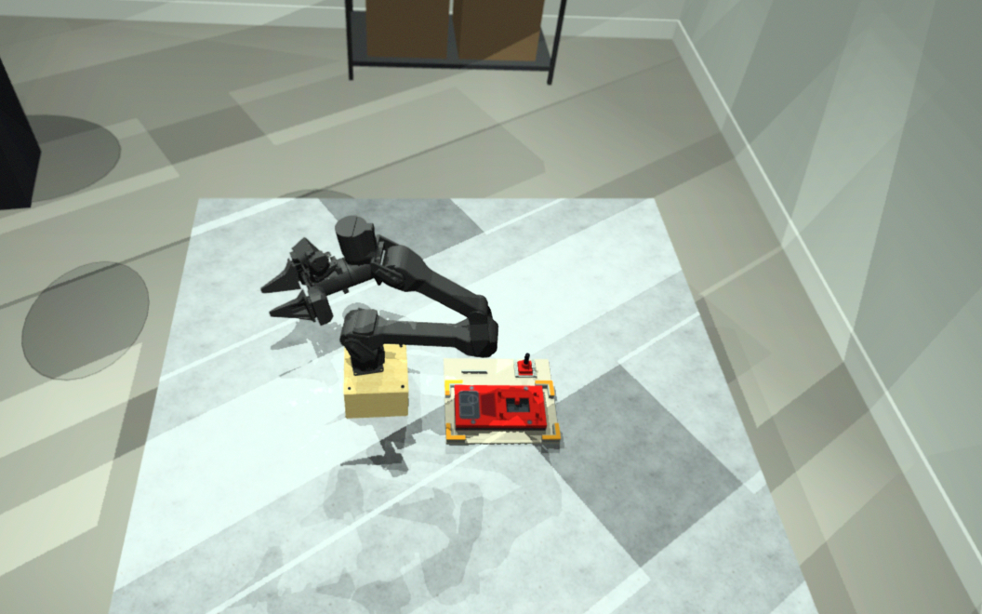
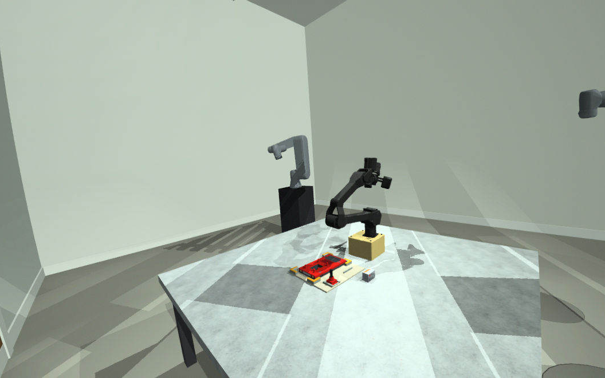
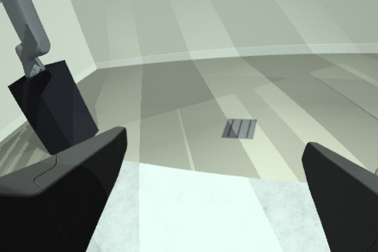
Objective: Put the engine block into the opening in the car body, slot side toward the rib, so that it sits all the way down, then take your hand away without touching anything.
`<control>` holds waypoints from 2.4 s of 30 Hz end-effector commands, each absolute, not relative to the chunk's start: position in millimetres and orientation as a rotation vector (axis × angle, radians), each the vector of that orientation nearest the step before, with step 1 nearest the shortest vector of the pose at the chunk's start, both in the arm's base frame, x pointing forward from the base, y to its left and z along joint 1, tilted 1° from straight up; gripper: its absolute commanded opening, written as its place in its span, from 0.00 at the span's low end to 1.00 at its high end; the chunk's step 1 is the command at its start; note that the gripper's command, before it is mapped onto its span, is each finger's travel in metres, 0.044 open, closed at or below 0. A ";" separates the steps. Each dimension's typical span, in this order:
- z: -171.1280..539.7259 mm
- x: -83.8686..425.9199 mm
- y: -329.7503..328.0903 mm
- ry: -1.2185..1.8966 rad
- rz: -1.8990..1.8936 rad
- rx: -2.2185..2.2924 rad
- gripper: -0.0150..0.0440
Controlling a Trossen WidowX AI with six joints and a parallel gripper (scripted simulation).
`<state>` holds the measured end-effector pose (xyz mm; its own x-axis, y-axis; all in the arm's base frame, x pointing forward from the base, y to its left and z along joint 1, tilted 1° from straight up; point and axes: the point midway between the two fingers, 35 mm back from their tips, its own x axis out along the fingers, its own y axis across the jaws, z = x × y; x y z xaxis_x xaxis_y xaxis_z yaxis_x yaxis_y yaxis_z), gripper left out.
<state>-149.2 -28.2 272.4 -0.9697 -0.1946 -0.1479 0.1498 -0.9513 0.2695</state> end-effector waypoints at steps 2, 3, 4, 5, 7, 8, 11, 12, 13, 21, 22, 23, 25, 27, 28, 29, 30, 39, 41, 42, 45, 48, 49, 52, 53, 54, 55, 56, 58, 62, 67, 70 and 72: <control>272.3 -149.7 -27.3 -0.384 -2.935 0.261 1.00; 271.8 -151.2 -24.5 -0.381 -2.952 0.268 1.00; 271.0 -153.5 -19.7 -0.377 -2.978 0.281 1.00; 269.9 -156.2 -13.8 -0.372 -3.010 0.298 1.00; 267.7 -160.8 -1.6 -0.364 -3.073 0.334 1.00; 266.5 -162.7 4.6 -0.360 -3.104 0.353 1.00; 262.7 -167.2 24.0 -0.350 -3.194 0.416 1.00; 261.3 -168.2 30.8 -0.347 -3.224 0.439 1.00; 259.9 -169.0 37.8 -0.344 -3.254 0.463 1.00; 247.0 -164.9 94.5 -0.345 -3.466 0.692 1.00; 245.1 -163.0 102.0 -0.349 -3.491 0.727 1.00; 243.1 -160.7 109.5 -0.353 -3.514 0.763 1.00; 239.1 -155.3 124.2 -0.364 -3.558 0.838 1.00; 234.9 -148.6 138.5 -0.379 -3.597 0.917 1.00; 232.7 -144.8 145.5 -0.389 -3.615 0.959 1.00; 230.5 -140.6 152.4 -0.399 -3.632 1.001 1.00; 228.2 -136.2 159.1 -0.411 -3.647 1.044 1.00; 205.3 -81.8 214.1 -0.599 -3.717 1.485 1.00; 199.6 -66.7 223.6 -0.659 -3.712 1.588 1.00; 196.5 -58.8 227.8 -0.702 -3.708 1.636 1.00; 186.7 -33.9 238.6 -0.844 -3.683 1.776 1.00; 176.6 -7.5 246.1 -1.001 -3.640 1.909 1.00; 173.1 1.5 247.9 -1.057 -3.621 1.952 1.00; 163.2 30.3 251.2 -1.220 -3.562 2.072 1.00; 160.2 41.3 251.6 -1.271 -3.542 2.113 1.00; 156.8 52.3 251.4 -1.324 -3.516 2.155 1.00; 153.5 63.3 250.7 -1.378 -3.488 2.196 1.00; 150.0 74.3 249.5 -1.434 -3.458 2.236 1.00; 143.0 96.2 245.4 -1.549 -3.393 2.308 1.00; 126.4 137.6 230.1 -1.797 -3.205 2.443 1.00; 103.4 184.2 197.8 -2.138 -2.919 2.546 1.00; 90.7 206.7 175.9 -2.307 -2.757 2.556 1.00; 82.0 220.8 159.8 -2.410 -2.653 2.543 1.00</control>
<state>194.1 187.3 95.5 0.1332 0.2408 -0.9614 -0.9911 0.0379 -0.1278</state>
